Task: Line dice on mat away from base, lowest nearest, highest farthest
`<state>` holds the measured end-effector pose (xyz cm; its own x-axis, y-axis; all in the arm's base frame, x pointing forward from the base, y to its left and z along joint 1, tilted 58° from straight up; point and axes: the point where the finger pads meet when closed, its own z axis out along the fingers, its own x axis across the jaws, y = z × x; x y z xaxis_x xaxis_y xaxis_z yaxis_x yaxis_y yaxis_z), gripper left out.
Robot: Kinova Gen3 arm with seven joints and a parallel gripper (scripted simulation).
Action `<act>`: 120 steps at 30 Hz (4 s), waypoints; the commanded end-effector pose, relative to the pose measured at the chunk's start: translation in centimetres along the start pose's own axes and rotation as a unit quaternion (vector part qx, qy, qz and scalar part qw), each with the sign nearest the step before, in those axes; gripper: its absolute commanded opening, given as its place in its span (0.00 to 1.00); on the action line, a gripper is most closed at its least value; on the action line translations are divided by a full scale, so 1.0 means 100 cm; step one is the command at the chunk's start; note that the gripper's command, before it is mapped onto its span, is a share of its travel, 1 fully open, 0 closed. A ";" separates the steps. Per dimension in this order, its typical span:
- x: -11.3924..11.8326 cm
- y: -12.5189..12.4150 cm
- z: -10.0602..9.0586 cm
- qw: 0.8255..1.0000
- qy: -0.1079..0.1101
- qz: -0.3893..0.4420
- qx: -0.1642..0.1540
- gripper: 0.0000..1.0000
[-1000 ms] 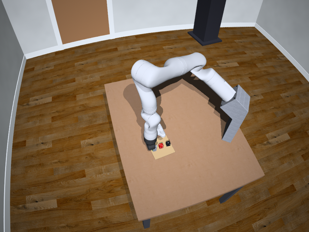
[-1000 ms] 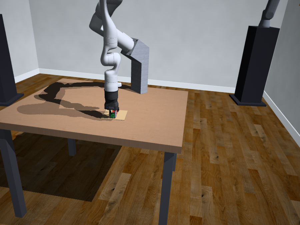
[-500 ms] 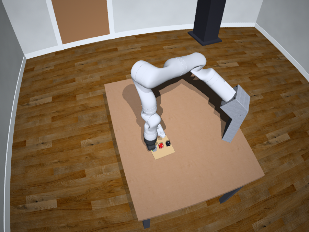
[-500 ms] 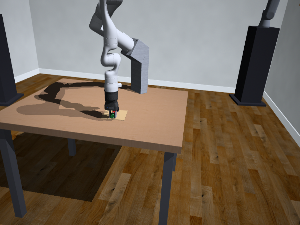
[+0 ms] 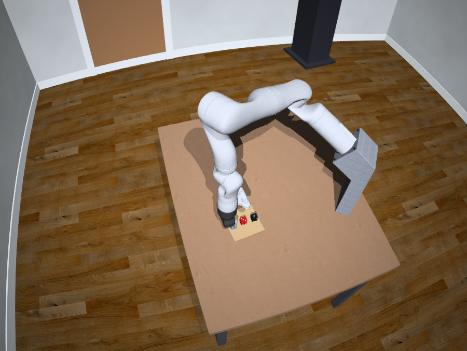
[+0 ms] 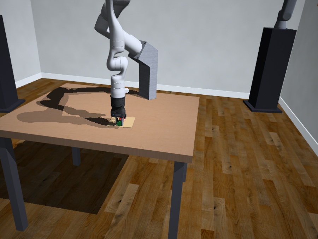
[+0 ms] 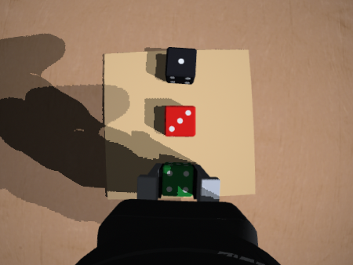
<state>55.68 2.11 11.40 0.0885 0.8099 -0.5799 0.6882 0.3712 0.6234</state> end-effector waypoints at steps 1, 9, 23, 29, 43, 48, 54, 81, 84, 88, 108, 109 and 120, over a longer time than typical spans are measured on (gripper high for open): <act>0.000 0.000 0.000 1.000 0.000 0.000 0.000 0.49; 0.000 0.000 0.000 1.000 0.000 0.000 0.000 0.49; 0.000 0.000 0.000 1.000 0.000 0.000 0.000 0.55; 0.000 0.000 0.000 1.000 0.000 0.000 0.000 0.61; 0.000 0.000 0.000 1.000 0.000 0.000 0.000 0.79; 0.000 0.000 -0.001 1.000 0.000 0.000 0.000 0.79; 0.000 0.000 -0.012 1.000 0.000 0.000 0.000 0.79; 0.000 0.000 -0.090 1.000 0.000 0.000 0.000 1.00; 0.000 0.000 -0.090 1.000 0.000 0.000 0.000 1.00; 0.000 0.000 -0.090 1.000 0.000 0.000 0.000 1.00; 0.000 0.000 -0.101 1.000 0.000 0.000 0.000 1.00; 0.000 0.000 -0.101 1.000 0.000 0.000 0.000 1.00; 0.000 0.000 -0.149 1.000 0.000 0.000 0.000 1.00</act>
<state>45.62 7.00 18.79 0.1155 0.8035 -0.5840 0.7021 0.3498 0.6202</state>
